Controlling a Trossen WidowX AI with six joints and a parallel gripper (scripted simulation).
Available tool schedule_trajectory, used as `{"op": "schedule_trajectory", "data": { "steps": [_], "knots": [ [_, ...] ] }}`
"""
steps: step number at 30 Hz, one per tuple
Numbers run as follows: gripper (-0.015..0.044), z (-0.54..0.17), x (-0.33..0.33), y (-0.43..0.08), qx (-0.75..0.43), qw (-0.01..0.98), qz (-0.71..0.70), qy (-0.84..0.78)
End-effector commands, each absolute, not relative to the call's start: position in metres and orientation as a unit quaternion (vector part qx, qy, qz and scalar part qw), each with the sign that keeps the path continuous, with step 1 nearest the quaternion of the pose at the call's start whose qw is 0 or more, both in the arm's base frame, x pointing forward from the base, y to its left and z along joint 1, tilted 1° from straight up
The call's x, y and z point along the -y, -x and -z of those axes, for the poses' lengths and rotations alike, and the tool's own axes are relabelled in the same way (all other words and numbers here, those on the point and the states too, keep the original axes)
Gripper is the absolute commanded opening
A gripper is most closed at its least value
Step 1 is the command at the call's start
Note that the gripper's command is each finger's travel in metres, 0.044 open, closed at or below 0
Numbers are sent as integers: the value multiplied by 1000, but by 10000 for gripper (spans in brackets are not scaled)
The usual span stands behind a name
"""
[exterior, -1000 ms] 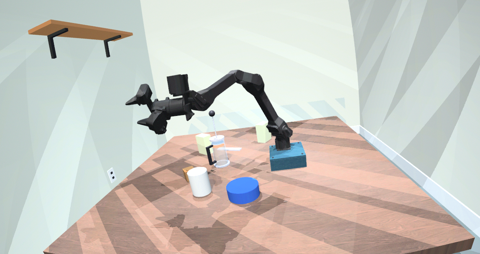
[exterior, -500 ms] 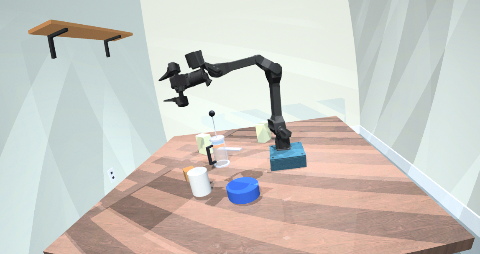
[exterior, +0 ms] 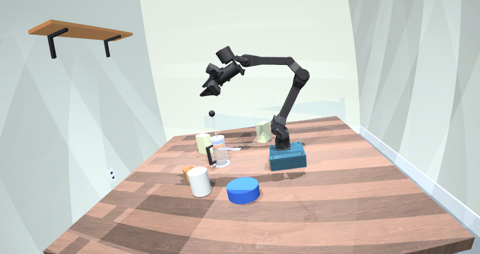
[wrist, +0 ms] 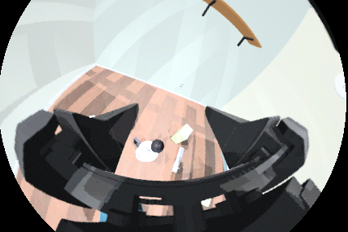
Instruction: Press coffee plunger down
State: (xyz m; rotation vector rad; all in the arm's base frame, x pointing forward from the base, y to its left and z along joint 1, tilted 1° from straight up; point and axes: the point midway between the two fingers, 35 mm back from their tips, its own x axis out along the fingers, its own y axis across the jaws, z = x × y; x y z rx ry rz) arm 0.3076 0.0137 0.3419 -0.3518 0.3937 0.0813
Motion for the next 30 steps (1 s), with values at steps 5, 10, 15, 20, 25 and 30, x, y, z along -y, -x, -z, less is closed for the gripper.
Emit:
{"op": "schedule_trajectory", "data": {
  "steps": [5, 10, 15, 20, 25, 30],
  "knots": [
    [440, -295, 5, -261, -249, 968, -7, -10],
    [440, -255, 3, -260, -249, 968, -9, -9],
    [440, -250, 2, -259, -249, 968, -9, -9],
    [440, -248, 2, -265, -249, 968, -9, -9],
    [440, -244, 2, -272, -249, 969, -9, -9],
    [440, -240, 2, -280, -248, 969, -9, -9]
  ]
}}
